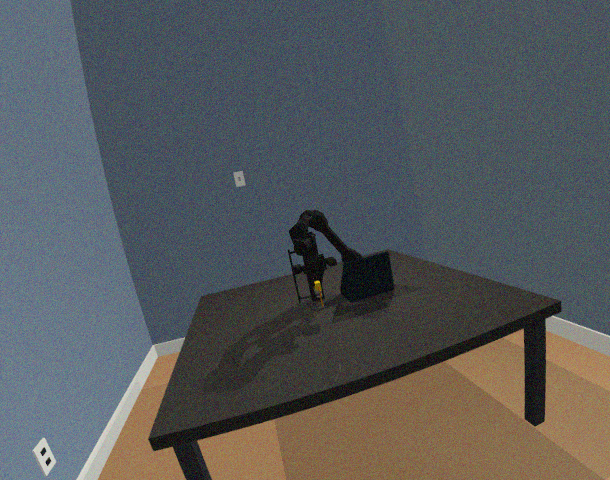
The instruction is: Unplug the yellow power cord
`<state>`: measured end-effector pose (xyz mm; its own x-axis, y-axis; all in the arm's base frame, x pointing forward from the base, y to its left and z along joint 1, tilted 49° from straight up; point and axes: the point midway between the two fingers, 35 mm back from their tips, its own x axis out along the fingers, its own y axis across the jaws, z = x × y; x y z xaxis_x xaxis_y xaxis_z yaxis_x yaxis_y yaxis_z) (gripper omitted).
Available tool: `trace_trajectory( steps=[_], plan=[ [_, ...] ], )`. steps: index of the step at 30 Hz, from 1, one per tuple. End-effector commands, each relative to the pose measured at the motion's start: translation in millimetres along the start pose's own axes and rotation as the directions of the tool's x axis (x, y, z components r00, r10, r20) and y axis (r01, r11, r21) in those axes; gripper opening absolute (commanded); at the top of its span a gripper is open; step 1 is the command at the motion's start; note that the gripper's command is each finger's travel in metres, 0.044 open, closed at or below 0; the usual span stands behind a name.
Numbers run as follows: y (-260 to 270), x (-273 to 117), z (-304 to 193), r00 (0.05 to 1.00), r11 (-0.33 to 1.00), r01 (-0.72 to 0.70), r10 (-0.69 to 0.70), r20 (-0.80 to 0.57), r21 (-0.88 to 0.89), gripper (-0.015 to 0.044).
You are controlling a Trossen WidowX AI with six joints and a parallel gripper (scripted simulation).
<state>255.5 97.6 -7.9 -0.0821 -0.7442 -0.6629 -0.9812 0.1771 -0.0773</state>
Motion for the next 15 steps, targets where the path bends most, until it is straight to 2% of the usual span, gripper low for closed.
trace_trajectory(
  steps=[1, 7, 10, 15],
  plan=[
    [0, 0, -1, 1.000, 1.000, 0.003, -0.003, 0.001, -0.003, 0.0210],
    [0, 0, 1, 1.000, 1.000, 0.003, -0.003, 0.001, -0.003, 0.0367],
    [-1, -5, 17, 1.000, 1.000, 0.003, -0.003, 0.002, -0.003, 0.0440],
    [0, -12, 57, 1.000, 1.000, 0.003, -0.003, 0.005, -0.002, 0.0440]
  ],
)
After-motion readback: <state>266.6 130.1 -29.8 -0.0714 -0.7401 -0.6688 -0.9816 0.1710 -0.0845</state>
